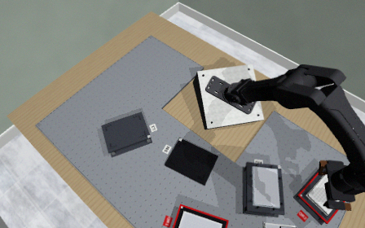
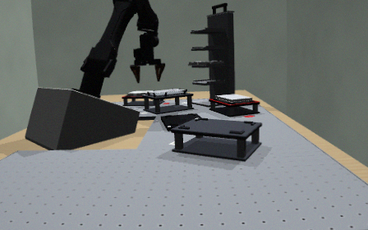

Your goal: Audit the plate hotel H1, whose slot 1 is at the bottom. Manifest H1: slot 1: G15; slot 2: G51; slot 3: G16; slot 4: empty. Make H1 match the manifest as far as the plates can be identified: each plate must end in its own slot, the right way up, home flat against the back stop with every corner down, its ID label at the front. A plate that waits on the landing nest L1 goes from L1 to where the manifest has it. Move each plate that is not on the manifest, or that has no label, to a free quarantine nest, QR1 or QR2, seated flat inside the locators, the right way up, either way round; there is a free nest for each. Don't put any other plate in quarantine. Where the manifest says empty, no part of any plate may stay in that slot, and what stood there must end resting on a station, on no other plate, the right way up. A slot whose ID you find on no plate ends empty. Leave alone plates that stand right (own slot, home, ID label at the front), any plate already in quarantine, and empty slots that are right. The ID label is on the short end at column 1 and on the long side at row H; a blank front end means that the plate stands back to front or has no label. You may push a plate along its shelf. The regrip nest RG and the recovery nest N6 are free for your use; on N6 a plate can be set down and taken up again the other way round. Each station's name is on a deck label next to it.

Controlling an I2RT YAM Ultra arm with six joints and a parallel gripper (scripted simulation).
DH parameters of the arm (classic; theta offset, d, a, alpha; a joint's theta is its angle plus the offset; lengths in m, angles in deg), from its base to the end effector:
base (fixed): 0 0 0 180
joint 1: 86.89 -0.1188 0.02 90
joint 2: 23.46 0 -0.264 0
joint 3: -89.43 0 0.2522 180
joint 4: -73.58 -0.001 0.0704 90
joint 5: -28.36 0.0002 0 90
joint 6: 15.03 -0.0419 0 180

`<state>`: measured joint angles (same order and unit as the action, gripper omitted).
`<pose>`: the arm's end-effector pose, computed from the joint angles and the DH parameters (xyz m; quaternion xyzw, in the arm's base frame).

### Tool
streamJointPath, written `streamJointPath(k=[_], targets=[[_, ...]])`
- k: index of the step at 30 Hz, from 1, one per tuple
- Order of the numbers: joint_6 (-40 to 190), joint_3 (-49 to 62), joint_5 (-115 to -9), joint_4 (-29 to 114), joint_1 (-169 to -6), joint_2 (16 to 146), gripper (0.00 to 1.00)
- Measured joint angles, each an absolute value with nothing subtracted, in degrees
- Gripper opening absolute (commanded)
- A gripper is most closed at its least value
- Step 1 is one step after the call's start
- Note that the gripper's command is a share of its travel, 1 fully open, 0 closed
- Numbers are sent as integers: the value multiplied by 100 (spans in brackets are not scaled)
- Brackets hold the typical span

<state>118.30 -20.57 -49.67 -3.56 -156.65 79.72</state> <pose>0.1345 0.3426 0.3008 -0.8077 0.5551 -0.0612 0.1890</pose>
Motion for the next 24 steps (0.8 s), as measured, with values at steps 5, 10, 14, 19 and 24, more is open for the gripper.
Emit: streamJointPath(k=[5,10,14,19,24], targets=[[11830,-2057,-4967,-356,-15665,7972,100],[11830,-2057,-4967,-356,-15665,7972,100],[11830,-2057,-4967,-356,-15665,7972,100],[11830,-2057,-4967,-356,-15665,7972,100],[11814,-2105,-4967,-406,-15682,7950,100]])
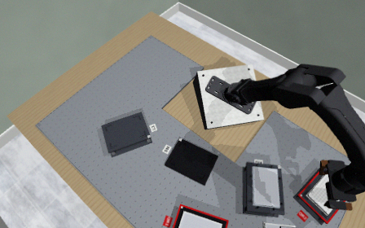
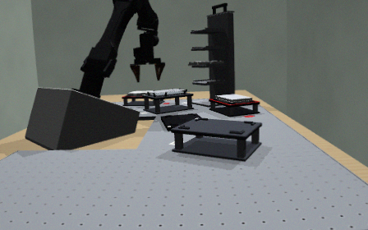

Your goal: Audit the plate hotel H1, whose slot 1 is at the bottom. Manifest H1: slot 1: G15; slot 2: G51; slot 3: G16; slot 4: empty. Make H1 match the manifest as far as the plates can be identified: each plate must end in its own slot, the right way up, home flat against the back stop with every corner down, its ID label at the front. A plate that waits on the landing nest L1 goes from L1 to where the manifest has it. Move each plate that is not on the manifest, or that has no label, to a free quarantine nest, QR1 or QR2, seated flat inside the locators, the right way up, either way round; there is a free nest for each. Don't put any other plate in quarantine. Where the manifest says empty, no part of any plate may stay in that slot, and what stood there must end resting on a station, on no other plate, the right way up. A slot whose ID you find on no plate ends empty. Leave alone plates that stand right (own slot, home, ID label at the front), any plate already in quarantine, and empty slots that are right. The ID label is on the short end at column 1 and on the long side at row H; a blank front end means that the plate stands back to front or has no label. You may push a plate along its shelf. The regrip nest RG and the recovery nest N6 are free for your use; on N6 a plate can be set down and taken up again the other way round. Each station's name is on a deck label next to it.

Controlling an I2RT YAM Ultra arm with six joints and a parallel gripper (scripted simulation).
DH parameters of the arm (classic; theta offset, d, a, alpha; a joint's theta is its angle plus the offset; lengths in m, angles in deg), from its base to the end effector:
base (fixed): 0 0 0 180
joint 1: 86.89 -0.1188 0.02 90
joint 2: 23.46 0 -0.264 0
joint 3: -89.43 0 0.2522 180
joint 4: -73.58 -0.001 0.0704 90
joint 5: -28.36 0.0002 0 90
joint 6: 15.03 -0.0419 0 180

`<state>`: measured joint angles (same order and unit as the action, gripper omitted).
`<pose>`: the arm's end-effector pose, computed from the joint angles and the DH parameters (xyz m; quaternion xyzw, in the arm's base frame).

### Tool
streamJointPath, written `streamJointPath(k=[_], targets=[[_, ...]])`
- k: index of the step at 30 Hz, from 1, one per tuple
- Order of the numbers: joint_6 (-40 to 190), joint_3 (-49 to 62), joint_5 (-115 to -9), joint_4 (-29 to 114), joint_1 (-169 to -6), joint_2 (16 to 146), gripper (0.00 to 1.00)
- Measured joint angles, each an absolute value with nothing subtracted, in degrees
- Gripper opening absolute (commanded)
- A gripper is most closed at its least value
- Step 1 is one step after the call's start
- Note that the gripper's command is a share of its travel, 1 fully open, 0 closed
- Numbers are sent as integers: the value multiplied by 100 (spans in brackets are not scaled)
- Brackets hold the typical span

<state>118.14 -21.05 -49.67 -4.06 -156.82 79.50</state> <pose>0.1331 0.3420 0.3043 -0.8074 0.5550 -0.0602 0.1908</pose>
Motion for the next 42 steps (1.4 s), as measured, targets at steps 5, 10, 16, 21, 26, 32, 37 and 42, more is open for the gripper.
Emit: streamJointPath(k=[5,10,16,21,26,32,37,42], targets=[[11790,-2243,-4959,-531,-15713,7910,100],[11764,-2390,-4950,-686,-15741,7880,100],[11738,-2499,-4941,-848,-15763,7864,100],[11712,-2667,-4932,-1018,-15794,7845,100],[11685,-2833,-4921,-1191,-15822,7836,100],[11653,-2999,-4910,-1392,-15848,7834,100],[11613,-3301,-4893,-1650,-15896,7832,100],[11565,-3640,-4875,-1938,-15951,7862,100]])
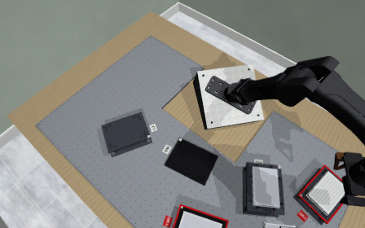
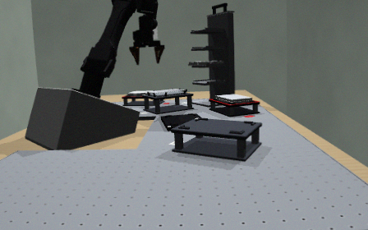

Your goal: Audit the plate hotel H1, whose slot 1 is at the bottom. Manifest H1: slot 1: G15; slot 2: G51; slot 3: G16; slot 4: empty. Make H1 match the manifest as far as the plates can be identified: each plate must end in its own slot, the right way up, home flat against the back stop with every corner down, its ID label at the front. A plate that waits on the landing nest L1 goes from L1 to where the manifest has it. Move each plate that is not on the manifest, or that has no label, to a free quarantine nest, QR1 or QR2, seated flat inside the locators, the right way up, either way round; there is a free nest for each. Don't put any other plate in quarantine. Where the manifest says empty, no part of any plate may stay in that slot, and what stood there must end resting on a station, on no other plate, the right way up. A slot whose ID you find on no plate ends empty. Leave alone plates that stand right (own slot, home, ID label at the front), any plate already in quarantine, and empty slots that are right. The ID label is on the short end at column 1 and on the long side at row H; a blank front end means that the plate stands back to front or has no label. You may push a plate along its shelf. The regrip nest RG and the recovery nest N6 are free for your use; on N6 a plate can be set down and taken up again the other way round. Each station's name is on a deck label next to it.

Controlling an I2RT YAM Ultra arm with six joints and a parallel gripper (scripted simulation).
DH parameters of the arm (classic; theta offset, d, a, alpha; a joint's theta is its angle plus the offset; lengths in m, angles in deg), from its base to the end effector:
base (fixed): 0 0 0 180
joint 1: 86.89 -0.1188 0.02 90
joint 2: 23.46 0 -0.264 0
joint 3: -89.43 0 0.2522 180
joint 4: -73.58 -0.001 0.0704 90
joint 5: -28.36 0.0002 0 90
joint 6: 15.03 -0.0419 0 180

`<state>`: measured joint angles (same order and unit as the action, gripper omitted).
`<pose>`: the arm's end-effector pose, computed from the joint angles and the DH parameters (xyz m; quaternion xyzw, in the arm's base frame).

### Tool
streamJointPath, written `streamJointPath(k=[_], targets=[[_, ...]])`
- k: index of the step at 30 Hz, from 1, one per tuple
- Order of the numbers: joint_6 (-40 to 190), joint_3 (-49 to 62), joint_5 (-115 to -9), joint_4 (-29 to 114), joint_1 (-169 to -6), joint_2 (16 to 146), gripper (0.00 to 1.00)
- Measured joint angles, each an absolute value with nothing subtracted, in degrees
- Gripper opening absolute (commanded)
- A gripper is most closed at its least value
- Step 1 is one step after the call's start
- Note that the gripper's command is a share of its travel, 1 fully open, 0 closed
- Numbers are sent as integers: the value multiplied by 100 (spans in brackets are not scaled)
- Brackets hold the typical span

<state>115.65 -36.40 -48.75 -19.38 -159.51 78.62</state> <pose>0.1111 0.3271 0.3745 -0.8053 0.5542 -0.0568 0.2028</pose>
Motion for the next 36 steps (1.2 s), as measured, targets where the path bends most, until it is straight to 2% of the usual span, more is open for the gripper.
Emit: streamJointPath(k=[18,36], targets=[[11399,-4903,-4819,-2878,-16128,8081,100],[11380,-5056,-4810,-2970,-16130,8162,100]])
